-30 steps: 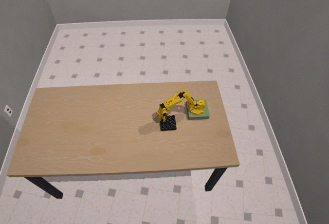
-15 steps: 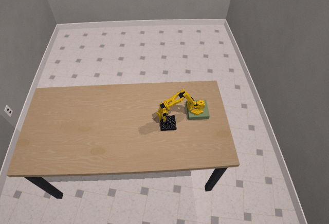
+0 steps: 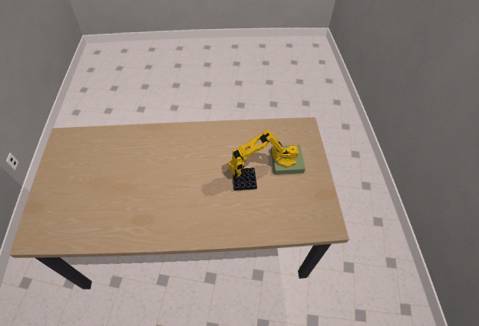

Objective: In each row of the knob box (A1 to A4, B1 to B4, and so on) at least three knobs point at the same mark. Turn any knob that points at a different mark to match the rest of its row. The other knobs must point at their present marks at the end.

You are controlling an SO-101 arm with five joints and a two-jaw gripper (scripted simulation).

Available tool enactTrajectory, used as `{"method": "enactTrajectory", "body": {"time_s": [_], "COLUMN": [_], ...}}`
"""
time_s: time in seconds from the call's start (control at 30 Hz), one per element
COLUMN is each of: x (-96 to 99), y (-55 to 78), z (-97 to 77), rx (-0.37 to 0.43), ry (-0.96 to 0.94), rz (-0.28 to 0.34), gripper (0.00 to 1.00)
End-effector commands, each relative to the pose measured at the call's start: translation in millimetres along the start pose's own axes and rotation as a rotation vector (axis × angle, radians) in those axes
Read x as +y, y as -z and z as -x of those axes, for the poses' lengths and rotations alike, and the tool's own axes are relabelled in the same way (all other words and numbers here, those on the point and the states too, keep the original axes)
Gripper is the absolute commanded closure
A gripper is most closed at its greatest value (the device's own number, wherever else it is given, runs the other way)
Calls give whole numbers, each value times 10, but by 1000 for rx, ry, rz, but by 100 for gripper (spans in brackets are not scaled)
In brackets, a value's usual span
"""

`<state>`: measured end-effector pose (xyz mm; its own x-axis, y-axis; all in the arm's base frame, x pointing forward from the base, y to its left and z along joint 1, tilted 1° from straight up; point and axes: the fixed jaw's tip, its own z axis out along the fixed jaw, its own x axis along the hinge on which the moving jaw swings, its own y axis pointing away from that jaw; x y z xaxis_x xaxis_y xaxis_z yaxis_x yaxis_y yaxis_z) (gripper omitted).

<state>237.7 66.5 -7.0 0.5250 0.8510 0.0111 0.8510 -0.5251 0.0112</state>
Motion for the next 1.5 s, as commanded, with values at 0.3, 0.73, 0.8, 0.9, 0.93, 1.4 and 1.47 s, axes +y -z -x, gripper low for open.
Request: {"method": "enactTrajectory", "body": {"time_s": [0.3, 0.73, 0.8, 0.9, 0.93, 1.4, 1.47], "x": [-7, -8, -8, -8, -8, -12, -13], "y": [1, 1, 1, 1, 1, 1, 1], "z": [20, 25, 27, 30, 31, 43, 45], "rx": [-2, -2, -2, -2, -2, -3, -3], "ry": [-3, -91, -126, -178, -195, -405, -440], "rz": [-3, -3, -3, -3, -3, -3, -3], "gripper": [99, 99, 99, 99, 99, 99, 99]}}
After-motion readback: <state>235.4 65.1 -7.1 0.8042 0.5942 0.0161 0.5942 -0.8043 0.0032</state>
